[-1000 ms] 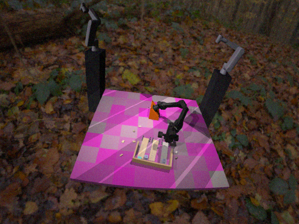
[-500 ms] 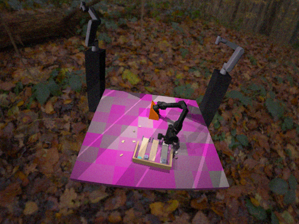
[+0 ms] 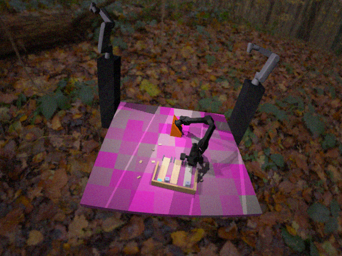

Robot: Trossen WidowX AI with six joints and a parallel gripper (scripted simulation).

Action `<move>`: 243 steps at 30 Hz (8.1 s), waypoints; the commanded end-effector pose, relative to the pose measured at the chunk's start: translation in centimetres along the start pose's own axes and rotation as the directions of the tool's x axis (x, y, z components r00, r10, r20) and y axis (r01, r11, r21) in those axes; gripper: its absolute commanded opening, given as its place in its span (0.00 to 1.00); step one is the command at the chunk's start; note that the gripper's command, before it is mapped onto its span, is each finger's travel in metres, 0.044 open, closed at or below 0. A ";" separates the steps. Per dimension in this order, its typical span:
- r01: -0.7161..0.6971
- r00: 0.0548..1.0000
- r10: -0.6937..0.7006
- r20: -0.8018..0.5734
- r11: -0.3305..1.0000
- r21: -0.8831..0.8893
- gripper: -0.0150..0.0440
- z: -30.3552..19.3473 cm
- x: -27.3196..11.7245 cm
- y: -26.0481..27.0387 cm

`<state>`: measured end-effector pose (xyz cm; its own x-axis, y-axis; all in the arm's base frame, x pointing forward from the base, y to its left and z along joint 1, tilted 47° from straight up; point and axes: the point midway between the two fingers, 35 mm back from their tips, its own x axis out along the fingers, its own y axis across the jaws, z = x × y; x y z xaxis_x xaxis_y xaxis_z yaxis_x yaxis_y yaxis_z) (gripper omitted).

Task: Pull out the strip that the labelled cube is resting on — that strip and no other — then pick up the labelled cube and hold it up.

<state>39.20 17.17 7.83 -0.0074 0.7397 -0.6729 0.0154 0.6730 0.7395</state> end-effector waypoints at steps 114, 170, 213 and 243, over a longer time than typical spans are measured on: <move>0.004 1.000 -0.004 -0.006 1.000 0.012 0.25 -9.7 0.8 -0.1; 0.003 1.000 -0.003 -0.009 1.000 0.015 0.25 -18.0 0.8 0.1; 0.006 1.000 -0.006 -0.009 1.000 0.013 0.30 -17.4 -3.8 0.4; 0.007 1.000 -0.007 -0.004 1.000 -0.016 1.00 -6.1 -4.4 -0.6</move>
<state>31.97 13.63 10.17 -0.0178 0.7321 -0.6810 0.0083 0.6812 0.7321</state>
